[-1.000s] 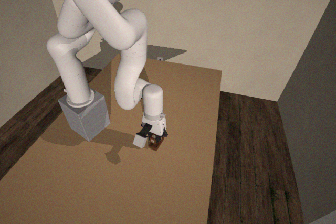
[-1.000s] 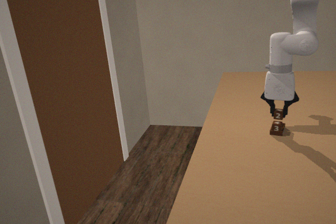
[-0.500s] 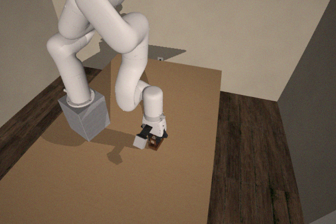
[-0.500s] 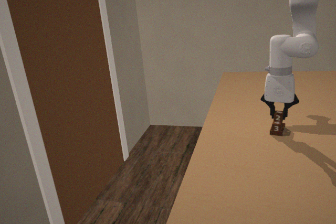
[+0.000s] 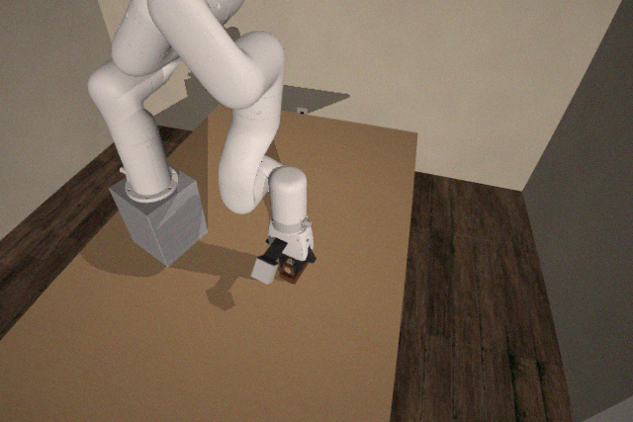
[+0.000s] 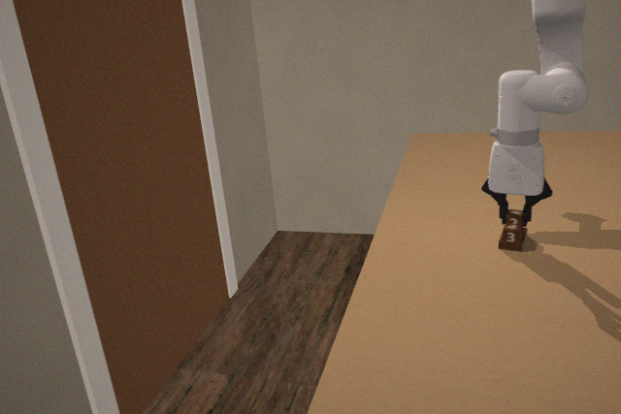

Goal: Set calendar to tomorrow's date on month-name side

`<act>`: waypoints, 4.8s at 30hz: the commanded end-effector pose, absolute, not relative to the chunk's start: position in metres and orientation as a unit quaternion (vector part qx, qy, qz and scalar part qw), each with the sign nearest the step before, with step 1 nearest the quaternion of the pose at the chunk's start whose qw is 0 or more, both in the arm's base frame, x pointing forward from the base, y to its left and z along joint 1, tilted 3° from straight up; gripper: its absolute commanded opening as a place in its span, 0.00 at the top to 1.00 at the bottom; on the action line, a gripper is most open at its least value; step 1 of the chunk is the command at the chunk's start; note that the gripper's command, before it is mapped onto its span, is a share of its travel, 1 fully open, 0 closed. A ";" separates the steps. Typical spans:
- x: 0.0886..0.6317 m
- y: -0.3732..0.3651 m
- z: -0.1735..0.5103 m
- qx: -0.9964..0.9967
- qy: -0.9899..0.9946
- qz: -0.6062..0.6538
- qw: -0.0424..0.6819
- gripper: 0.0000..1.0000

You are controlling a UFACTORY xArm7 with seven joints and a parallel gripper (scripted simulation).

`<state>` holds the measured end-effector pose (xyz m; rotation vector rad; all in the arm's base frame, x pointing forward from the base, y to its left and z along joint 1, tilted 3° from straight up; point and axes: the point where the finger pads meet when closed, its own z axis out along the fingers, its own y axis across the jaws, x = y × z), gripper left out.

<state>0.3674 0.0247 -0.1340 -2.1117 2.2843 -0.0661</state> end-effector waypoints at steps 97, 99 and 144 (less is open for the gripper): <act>0.369 0.025 -0.148 -0.679 0.734 -0.022 0.016 0.71; 0.369 0.025 -0.148 -0.679 0.734 -0.022 0.016 0.71; 0.369 0.025 -0.148 -0.679 0.734 -0.022 0.016 0.71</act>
